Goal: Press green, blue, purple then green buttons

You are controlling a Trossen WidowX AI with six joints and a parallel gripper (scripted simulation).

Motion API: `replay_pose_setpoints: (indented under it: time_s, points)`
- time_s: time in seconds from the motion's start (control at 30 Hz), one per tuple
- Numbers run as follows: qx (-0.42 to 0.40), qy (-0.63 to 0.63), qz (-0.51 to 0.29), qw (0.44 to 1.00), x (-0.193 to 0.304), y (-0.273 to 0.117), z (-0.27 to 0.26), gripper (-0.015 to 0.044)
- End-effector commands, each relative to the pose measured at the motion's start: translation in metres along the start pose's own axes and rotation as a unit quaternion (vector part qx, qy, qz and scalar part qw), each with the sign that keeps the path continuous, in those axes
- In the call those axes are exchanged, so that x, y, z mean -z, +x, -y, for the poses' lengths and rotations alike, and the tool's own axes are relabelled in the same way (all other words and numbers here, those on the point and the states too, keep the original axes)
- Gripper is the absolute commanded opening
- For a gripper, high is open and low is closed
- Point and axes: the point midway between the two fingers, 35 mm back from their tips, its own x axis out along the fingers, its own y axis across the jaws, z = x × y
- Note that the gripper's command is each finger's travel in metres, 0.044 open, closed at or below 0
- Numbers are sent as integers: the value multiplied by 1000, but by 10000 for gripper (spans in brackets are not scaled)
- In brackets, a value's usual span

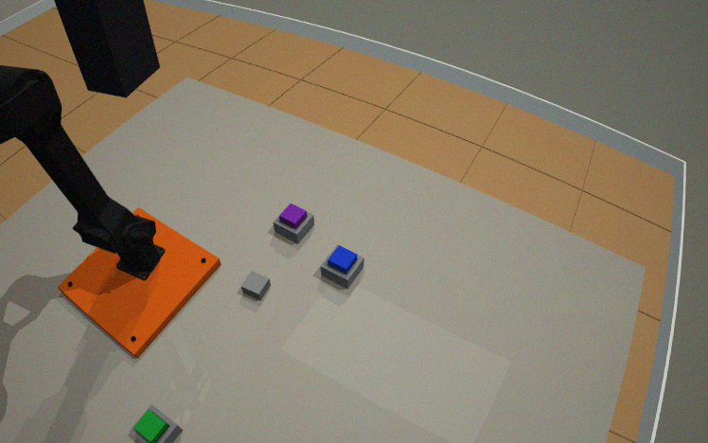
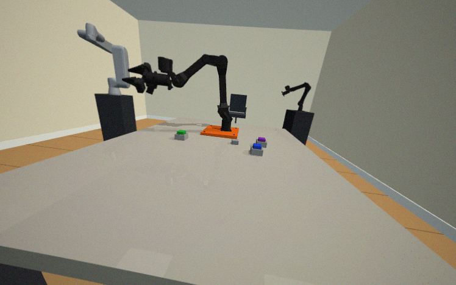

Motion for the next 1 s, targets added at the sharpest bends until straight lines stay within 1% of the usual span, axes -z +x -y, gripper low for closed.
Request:
replay_pose_setpoints:
  time_s: [0.0,0.03,0.1,0.2,0.3,0.43,0.67,0.97]
  points:
    - [3,-8,2,1000,0,0,2,400]
    - [14,-31,9,999,-1,1,7,400]
    - [56,-119,30,991,-2,1,28,400]
    - [132,-263,47,955,-4,-3,62,400]
    - [211,-400,41,891,-5,-14,94,400]
    - [311,-558,1,769,-5,-36,132,400]
    - [387,-670,-63,630,-5,-63,160,400]
    - [456,-764,-176,422,-3,-106,187,400]
